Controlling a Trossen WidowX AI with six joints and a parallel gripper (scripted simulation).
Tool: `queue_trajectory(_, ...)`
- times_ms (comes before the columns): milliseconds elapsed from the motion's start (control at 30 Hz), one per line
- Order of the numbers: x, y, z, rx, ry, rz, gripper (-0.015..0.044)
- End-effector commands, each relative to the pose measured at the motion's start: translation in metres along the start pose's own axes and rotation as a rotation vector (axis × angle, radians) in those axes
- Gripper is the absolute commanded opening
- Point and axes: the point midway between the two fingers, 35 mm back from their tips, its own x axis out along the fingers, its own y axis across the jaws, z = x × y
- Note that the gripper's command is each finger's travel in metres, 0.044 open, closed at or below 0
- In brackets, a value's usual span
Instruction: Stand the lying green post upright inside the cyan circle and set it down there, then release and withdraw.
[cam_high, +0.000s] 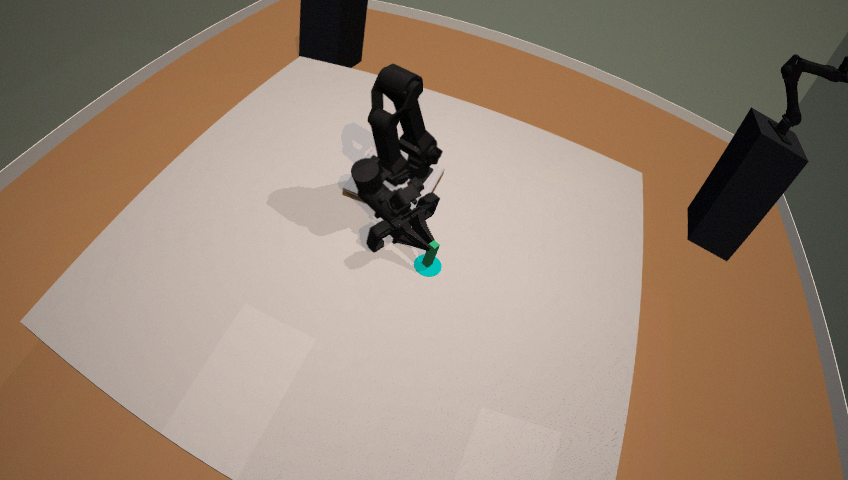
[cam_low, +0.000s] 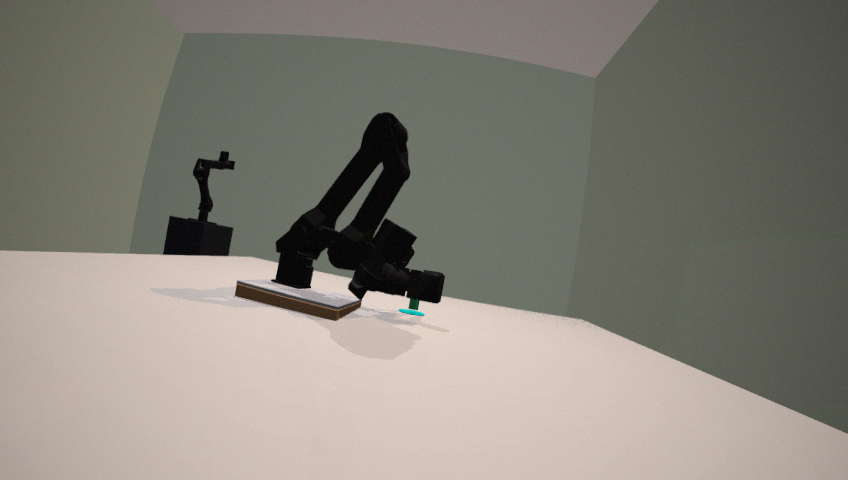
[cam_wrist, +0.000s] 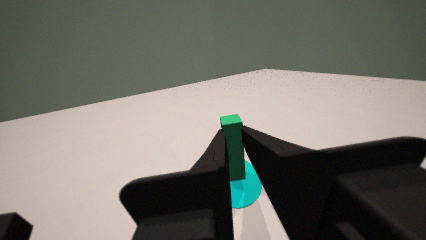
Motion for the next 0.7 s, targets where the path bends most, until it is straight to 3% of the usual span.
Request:
queue_trajectory(0,0.0007,0.0019,-0.0057,-0.013,0.007,-0.005,0.0023)
queue_trajectory(333,0.0007,0.0019,-0.0057,-0.013,0.007,-0.005,0.0023)
queue_trajectory(667,0.0007,0.0019,-0.0057,-0.013,0.007,-0.005,0.0285)
